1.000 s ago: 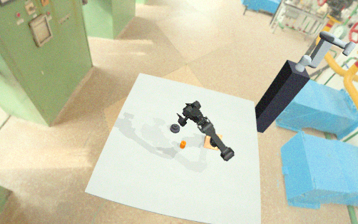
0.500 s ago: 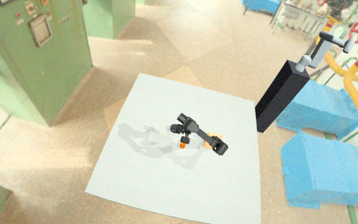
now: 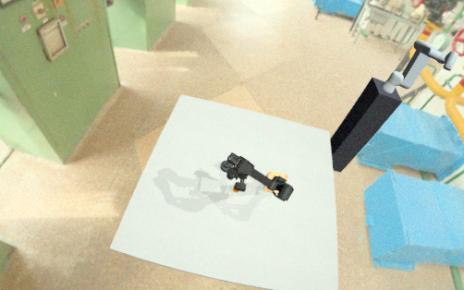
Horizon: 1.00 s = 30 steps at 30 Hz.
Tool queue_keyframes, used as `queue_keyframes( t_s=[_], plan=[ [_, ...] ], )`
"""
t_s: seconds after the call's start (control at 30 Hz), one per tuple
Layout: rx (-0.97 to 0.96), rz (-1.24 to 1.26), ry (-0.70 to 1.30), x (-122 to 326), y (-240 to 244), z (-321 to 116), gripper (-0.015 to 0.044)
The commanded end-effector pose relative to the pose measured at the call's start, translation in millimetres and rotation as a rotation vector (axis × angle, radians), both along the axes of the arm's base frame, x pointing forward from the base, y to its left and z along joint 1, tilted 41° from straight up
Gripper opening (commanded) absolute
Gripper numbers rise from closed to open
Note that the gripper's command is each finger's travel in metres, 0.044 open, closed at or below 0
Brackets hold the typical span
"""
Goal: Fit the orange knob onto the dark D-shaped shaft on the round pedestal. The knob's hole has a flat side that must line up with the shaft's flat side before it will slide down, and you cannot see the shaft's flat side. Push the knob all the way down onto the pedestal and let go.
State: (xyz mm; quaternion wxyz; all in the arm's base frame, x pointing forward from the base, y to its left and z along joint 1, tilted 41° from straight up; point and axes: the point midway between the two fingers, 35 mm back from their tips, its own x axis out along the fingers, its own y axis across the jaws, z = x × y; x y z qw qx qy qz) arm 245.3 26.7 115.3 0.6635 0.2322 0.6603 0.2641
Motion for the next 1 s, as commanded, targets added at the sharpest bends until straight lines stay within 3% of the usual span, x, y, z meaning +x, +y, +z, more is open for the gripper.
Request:
queue_keyframes(
  t_s=[0.0,0.97],
  plan=[
    [0.002,-0.008,-0.006,2,5,-6,0.044],
    [-0.001,-0.007,-0.006,5,36,-43,0.044]
  ],
)
